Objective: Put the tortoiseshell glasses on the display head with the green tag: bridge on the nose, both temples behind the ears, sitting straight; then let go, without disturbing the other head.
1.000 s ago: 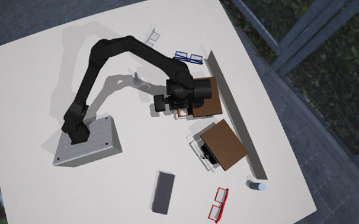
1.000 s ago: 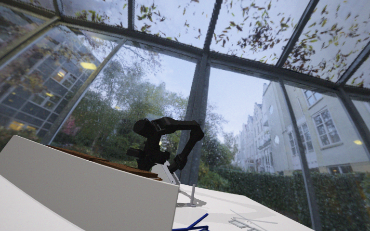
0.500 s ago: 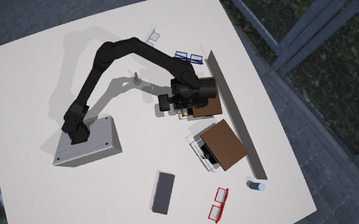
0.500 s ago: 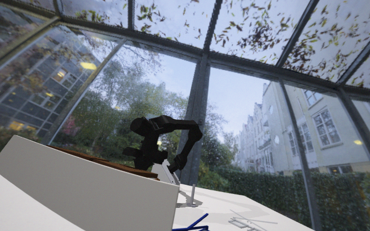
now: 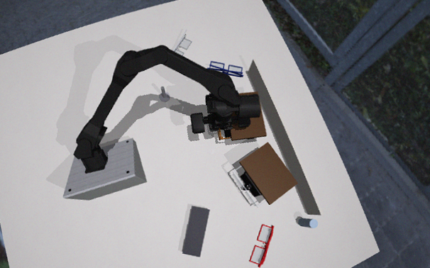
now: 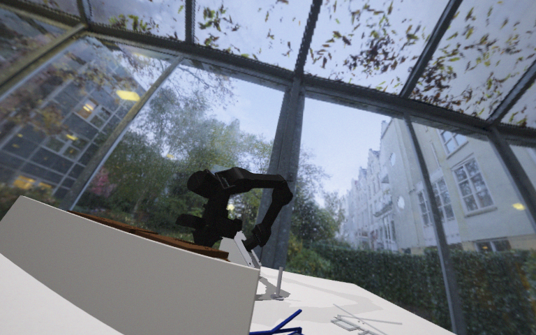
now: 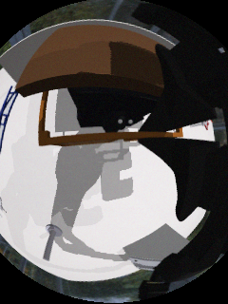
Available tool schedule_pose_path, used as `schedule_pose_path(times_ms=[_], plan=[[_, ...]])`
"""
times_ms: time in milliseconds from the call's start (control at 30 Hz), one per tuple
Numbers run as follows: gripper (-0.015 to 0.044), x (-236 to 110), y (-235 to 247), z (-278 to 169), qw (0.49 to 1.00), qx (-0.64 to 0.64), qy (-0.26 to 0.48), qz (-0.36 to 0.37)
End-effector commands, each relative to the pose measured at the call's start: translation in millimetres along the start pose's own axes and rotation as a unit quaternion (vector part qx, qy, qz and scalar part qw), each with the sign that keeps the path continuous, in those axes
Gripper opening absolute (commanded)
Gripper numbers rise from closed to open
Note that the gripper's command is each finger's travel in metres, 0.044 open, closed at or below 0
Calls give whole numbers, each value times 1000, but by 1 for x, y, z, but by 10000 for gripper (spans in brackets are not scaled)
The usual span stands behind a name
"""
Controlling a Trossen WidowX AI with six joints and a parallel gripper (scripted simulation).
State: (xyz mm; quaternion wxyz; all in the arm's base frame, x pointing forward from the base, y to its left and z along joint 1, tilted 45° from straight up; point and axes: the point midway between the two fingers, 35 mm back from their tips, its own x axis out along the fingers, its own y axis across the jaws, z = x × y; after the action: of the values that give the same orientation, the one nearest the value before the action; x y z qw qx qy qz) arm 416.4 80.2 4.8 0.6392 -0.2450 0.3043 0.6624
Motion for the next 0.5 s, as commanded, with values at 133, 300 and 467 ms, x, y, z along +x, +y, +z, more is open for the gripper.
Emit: schedule_pose_path(times_ms=[133,300,467], plan=[[0,1,0,0,1000,2,-3,0],[0,4,0,0,1000,2,-3,0],[0,6,-1,1,1000,2,-3,0]])
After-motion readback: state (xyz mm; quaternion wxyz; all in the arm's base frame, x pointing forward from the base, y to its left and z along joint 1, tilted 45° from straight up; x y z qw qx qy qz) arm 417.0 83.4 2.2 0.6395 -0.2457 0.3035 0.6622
